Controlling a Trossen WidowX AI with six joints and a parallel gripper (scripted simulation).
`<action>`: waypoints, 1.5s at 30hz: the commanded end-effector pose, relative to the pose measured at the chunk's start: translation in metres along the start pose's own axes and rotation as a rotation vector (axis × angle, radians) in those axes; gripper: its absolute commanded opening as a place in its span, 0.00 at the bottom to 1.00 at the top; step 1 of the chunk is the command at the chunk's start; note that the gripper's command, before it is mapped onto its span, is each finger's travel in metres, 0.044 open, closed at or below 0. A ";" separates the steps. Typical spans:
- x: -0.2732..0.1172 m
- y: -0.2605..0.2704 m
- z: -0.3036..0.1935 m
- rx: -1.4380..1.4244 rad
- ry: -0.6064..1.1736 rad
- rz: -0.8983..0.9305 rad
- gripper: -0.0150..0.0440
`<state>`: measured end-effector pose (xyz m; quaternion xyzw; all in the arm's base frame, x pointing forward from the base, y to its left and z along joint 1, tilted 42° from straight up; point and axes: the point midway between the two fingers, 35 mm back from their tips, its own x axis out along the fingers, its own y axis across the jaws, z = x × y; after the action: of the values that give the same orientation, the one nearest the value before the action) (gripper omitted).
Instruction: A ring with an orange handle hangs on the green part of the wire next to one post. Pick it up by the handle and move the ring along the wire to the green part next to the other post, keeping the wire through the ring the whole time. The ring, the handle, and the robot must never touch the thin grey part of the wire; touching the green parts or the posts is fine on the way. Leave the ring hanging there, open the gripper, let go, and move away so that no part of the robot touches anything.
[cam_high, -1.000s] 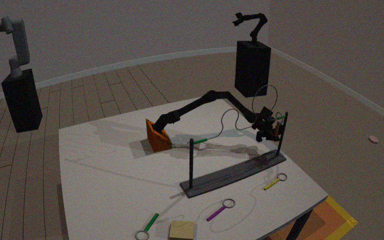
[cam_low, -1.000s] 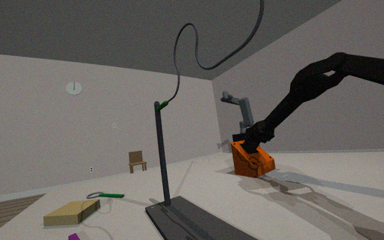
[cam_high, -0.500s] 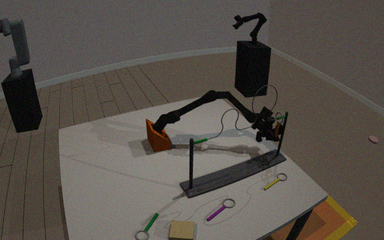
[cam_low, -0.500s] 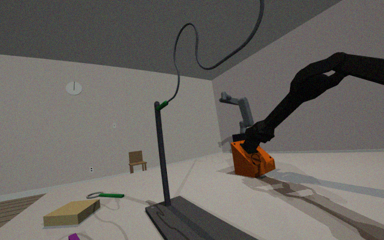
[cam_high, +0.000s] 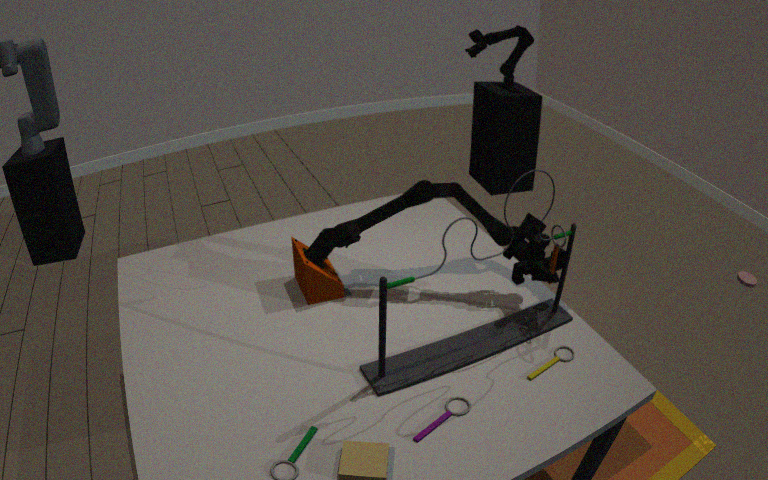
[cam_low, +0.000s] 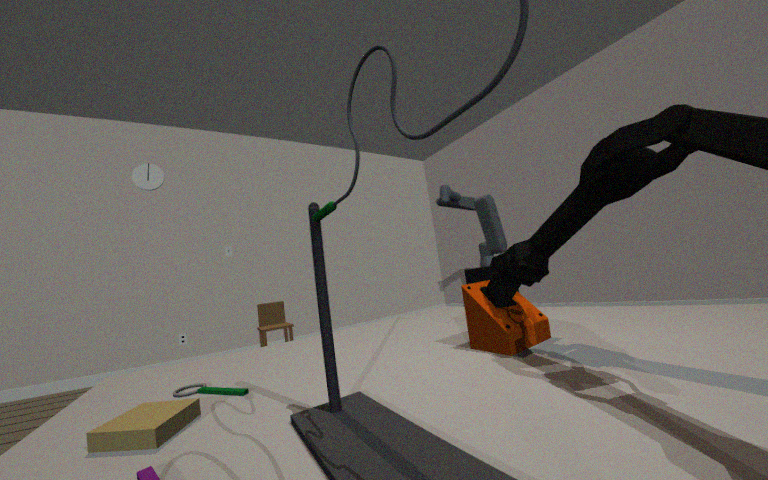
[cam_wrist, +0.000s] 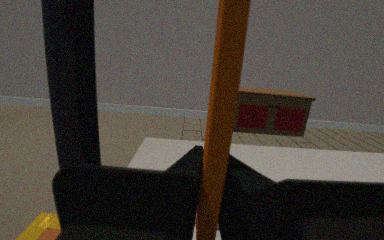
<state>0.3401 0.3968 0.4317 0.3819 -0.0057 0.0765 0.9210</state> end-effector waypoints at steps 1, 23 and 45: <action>-0.001 0.000 -0.001 -0.001 0.014 0.002 0.00; -0.045 -0.022 0.009 -0.011 0.389 -0.001 0.00; -0.061 -0.061 0.017 -0.162 0.525 -0.046 0.00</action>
<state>0.2890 0.3388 0.4022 0.2916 0.2350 0.1570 0.9138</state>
